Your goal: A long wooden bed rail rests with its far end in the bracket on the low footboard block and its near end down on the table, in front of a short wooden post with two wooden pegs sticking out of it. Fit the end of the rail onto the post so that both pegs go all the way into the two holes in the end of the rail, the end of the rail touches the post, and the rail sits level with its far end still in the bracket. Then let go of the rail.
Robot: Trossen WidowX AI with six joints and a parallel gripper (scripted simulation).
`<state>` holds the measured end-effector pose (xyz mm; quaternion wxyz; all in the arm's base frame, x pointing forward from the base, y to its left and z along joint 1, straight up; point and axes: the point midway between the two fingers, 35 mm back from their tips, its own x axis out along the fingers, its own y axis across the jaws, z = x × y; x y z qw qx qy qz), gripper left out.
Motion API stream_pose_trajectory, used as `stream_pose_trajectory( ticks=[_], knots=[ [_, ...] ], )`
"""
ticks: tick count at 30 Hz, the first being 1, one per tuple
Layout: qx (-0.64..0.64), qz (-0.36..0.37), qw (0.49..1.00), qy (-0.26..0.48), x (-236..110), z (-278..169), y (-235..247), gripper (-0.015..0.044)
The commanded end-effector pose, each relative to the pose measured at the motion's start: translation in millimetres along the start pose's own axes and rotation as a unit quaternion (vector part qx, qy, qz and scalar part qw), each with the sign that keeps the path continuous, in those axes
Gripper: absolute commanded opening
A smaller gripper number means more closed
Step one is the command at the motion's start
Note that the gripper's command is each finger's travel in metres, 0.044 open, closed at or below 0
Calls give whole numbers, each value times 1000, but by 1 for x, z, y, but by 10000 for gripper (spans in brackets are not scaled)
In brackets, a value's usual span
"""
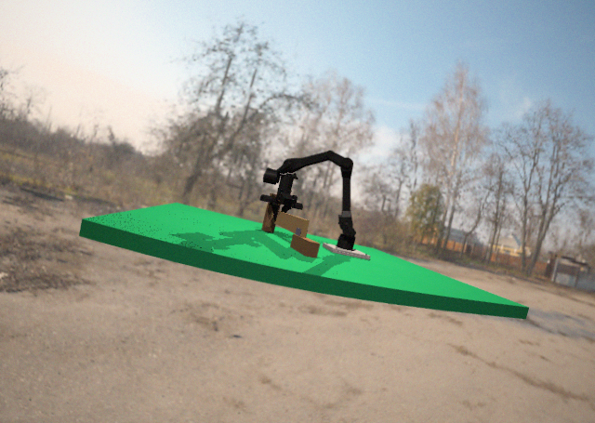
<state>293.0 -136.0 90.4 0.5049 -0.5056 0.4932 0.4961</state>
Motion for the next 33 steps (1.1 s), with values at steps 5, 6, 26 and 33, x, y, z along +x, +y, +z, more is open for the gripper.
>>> stream_pose_trajectory(
  ticks=[5,6,26,33],
  knots=[
    [1,-3,1000,8,1,-5,-1,0],
    [1,-3,1000,8,1,-5,-1,0],
    [1,-3,1000,8,-1,-11,0,0],
    [1,-3,1000,8,-1,-13,-1,0]
  ],
)
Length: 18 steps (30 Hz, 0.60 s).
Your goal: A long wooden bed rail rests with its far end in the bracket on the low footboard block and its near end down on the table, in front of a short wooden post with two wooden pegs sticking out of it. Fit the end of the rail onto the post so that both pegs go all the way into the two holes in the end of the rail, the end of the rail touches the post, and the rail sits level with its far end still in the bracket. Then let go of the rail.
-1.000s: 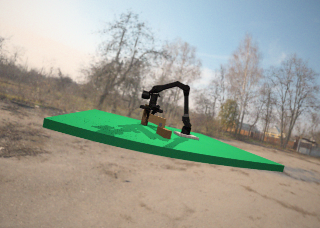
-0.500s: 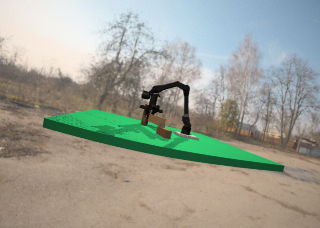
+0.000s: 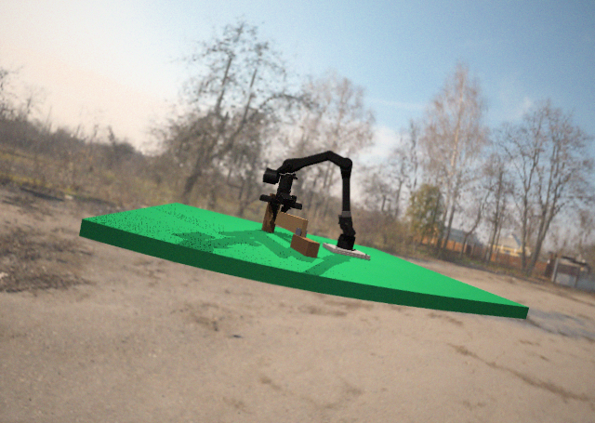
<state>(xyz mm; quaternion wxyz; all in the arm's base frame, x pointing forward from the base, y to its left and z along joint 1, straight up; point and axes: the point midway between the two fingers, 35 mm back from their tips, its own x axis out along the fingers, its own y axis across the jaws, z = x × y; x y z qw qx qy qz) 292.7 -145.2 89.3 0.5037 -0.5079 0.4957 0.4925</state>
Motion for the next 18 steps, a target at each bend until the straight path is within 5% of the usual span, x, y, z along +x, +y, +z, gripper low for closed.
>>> stream_pose_trajectory(
  ticks=[1,3,18],
  knots=[
    [0,-2,1000,3,-2,-4,-1,0],
    [0,-2,1000,3,-3,-4,-1,0],
    [0,0,1000,0,0,-1,0,394]
  ],
)
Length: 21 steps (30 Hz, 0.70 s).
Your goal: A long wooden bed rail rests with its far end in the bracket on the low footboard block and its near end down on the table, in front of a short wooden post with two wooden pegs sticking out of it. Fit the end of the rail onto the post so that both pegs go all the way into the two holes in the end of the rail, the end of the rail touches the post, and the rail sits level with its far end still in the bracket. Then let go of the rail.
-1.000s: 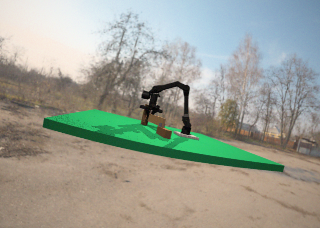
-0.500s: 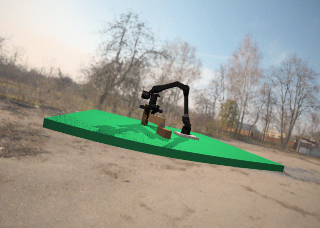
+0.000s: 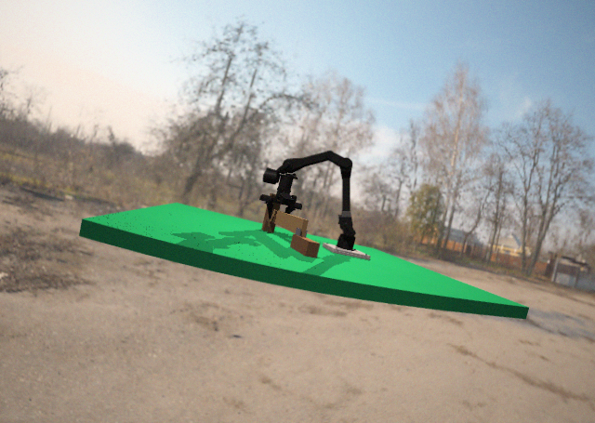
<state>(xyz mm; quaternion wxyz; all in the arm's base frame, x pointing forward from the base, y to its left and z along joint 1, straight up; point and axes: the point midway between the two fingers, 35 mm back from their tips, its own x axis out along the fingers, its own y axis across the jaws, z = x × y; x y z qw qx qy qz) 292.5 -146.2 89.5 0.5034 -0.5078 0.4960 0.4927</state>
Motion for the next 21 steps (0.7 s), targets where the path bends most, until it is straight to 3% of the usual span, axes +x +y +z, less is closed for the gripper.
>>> stream_pose_trajectory(
  ticks=[1,2,9,14,21],
  knots=[
    [0,0,1000,0,0,0,0,420],
    [0,0,1000,0,0,0,0,440],
    [0,0,1000,0,-2,2,0,440],
    [0,-3,1000,2,-30,31,0,440],
    [0,-3,1000,2,-30,31,0,440]
  ],
)
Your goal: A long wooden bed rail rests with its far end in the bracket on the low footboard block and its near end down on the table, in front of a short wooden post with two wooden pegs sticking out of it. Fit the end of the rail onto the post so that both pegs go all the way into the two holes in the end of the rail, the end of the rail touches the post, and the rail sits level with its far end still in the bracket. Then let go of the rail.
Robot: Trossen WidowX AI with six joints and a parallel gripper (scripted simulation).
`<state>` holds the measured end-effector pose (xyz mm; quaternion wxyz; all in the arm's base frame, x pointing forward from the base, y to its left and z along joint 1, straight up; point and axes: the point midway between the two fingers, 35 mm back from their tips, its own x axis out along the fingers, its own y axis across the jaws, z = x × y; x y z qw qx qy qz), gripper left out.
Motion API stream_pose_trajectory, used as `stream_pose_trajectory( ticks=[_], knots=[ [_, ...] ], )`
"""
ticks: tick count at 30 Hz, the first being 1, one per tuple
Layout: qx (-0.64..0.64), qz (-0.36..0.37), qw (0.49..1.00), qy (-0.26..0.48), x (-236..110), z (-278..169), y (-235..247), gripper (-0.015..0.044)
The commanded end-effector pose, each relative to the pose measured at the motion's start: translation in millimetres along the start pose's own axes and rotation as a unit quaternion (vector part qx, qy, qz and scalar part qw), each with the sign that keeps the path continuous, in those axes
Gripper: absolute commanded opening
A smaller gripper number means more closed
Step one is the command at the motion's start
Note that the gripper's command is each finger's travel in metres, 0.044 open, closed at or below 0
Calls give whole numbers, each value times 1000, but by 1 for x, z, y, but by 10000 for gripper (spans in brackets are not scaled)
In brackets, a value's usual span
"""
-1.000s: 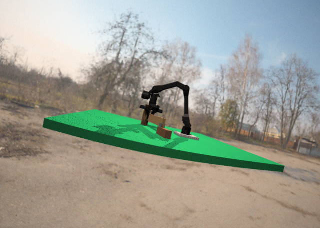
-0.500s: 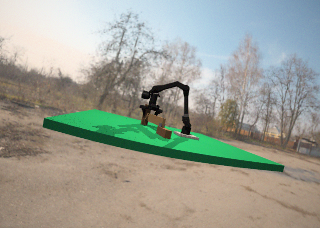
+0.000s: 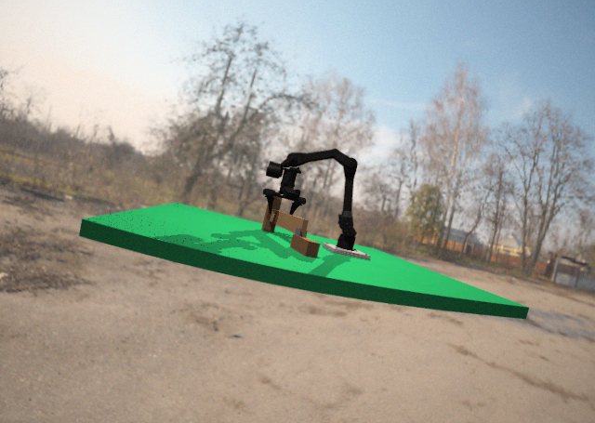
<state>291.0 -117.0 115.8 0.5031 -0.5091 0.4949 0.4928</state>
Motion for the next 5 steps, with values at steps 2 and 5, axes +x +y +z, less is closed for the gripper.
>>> stream_pose_trajectory(
  ticks=[2,5],
  knots=[
    [1,-1,1000,1,-3,2,-1,440],
    [1,-1,1000,1,-3,2,-1,440]
  ],
)
